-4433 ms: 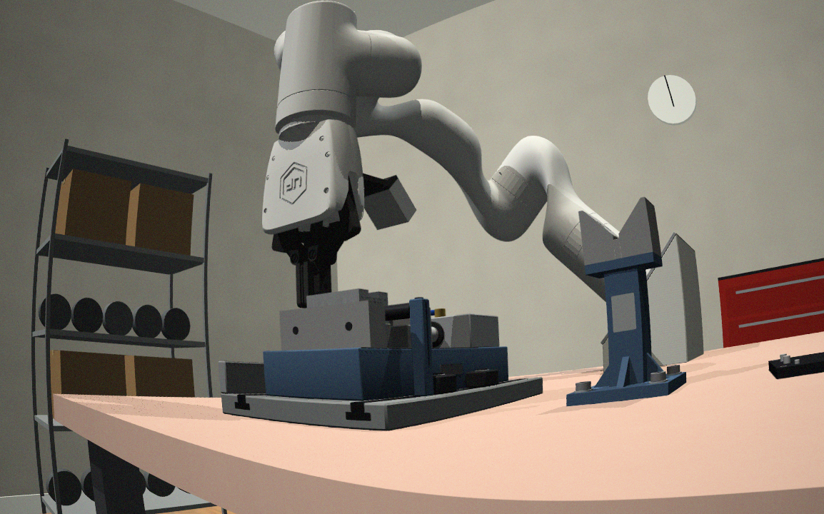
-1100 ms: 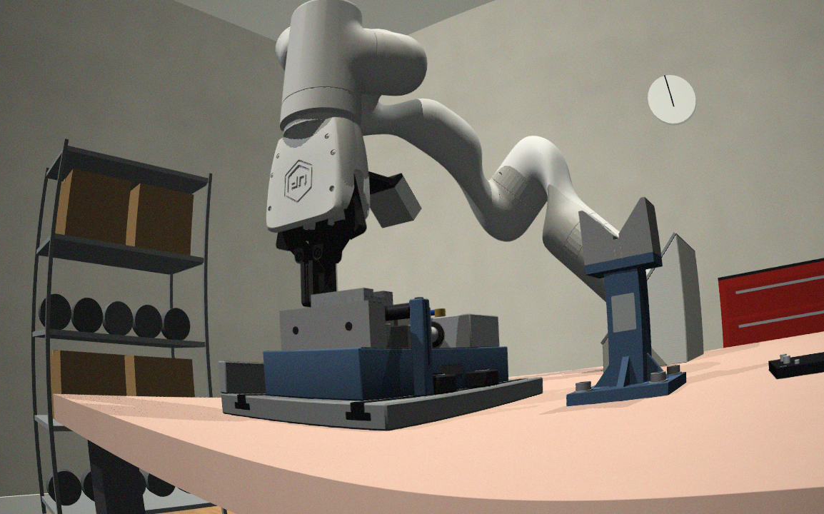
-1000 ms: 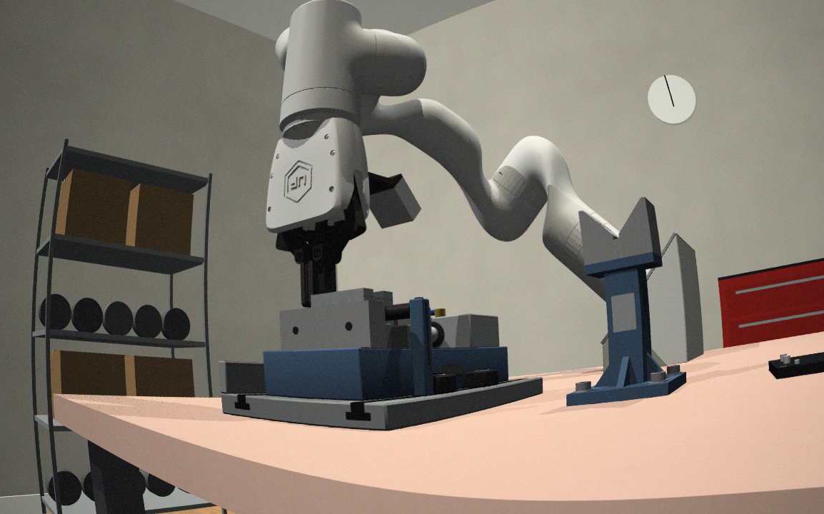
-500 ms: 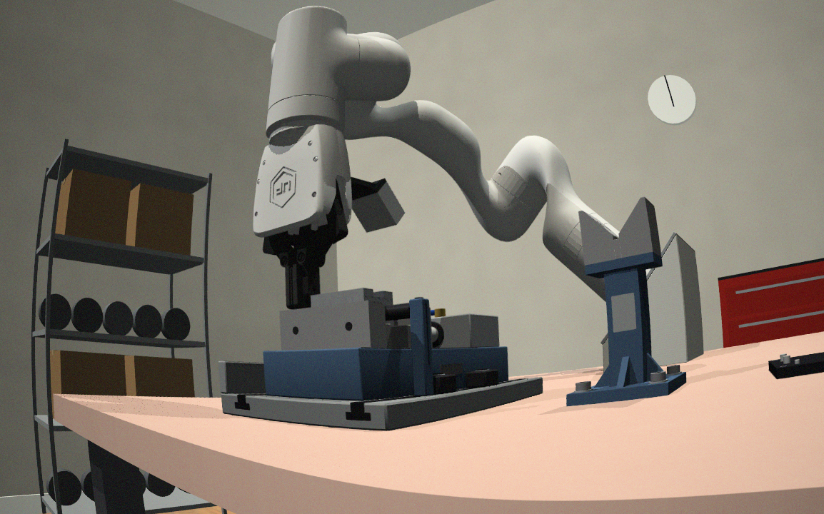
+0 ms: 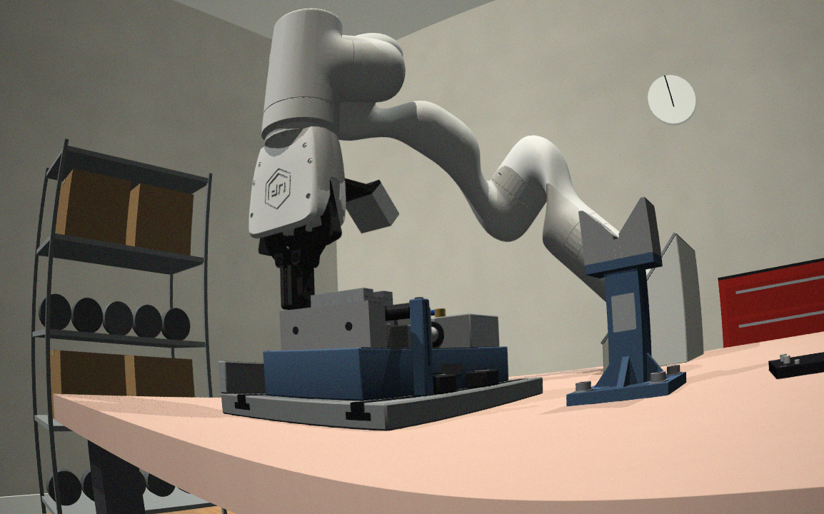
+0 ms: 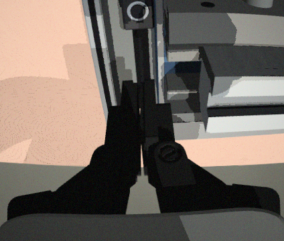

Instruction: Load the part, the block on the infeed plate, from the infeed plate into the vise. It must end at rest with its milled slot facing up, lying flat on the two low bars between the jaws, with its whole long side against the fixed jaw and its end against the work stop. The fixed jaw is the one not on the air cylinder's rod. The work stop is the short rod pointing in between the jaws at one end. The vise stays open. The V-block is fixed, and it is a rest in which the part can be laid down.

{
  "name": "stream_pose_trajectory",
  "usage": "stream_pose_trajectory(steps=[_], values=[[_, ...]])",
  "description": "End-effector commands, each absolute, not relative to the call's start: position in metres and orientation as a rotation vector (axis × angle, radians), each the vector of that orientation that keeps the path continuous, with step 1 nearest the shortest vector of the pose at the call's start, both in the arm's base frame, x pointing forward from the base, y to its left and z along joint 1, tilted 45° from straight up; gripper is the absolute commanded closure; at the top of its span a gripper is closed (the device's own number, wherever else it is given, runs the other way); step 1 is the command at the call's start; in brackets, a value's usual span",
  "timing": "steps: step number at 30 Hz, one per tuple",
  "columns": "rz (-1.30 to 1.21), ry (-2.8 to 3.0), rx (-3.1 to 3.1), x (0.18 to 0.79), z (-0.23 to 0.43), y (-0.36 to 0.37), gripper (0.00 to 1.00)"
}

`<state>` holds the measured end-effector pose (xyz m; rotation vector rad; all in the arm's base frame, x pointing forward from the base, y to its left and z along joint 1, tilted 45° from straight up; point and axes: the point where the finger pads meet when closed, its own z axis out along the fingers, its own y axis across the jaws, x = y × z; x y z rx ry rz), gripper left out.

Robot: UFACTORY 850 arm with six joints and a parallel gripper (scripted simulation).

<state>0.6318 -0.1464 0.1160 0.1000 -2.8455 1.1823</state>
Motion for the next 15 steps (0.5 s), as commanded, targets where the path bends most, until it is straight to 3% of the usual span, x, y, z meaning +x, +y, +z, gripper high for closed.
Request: stream_pose_trajectory(steps=[1,15], values=[[1.183,-2.847,0.1,0.633,0.118,-0.145,1.0],[1.183,-2.847,0.1,0.633,0.13,-0.132,1.0]])
